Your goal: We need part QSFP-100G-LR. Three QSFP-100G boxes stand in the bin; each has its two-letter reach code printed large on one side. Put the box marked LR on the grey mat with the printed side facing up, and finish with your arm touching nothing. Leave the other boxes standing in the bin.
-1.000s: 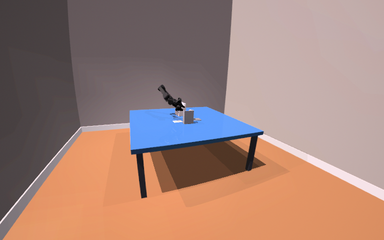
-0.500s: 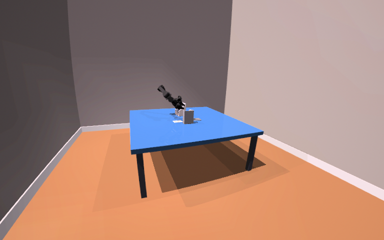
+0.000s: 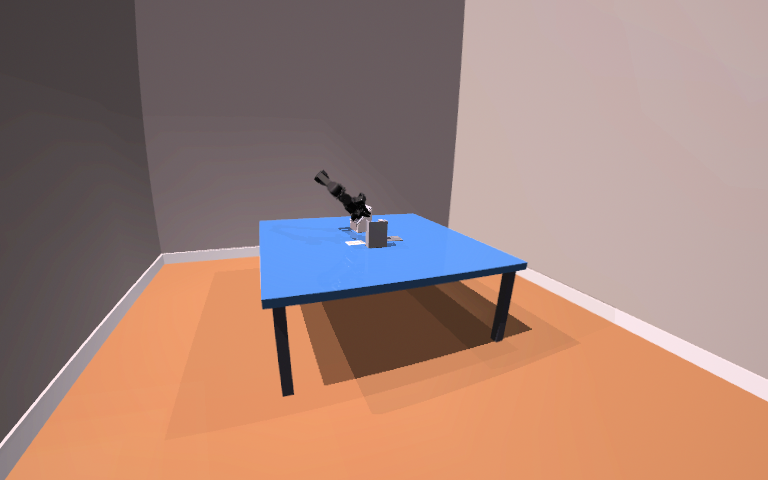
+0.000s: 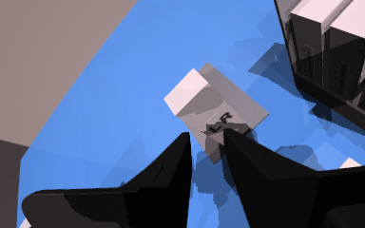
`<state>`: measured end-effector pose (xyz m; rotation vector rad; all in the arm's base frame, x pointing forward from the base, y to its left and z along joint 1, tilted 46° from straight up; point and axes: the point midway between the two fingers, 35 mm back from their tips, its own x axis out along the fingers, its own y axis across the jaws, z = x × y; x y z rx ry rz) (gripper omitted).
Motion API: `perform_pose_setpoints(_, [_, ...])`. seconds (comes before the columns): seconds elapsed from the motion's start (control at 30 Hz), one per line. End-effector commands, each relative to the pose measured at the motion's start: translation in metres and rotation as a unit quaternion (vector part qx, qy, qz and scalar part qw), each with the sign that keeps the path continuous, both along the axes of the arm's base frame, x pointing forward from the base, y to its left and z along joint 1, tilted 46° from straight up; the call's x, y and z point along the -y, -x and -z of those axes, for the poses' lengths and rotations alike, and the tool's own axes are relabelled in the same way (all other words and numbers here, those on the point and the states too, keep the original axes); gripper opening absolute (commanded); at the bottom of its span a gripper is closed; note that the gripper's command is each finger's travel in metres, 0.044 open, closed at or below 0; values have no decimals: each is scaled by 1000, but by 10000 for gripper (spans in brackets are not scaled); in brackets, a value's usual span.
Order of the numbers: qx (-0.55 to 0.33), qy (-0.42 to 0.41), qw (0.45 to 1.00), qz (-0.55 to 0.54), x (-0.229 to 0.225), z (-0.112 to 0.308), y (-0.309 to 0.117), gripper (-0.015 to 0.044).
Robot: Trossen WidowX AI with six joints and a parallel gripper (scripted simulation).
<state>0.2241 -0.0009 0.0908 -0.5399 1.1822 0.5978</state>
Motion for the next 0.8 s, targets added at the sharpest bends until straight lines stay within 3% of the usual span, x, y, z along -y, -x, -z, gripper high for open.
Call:
perform_pose_setpoints(0.0, [-20,-1,999,47,-1,1,-1,0])
perform_pose_setpoints(0.77, [-115,25,940,319,-9,16,1,0])
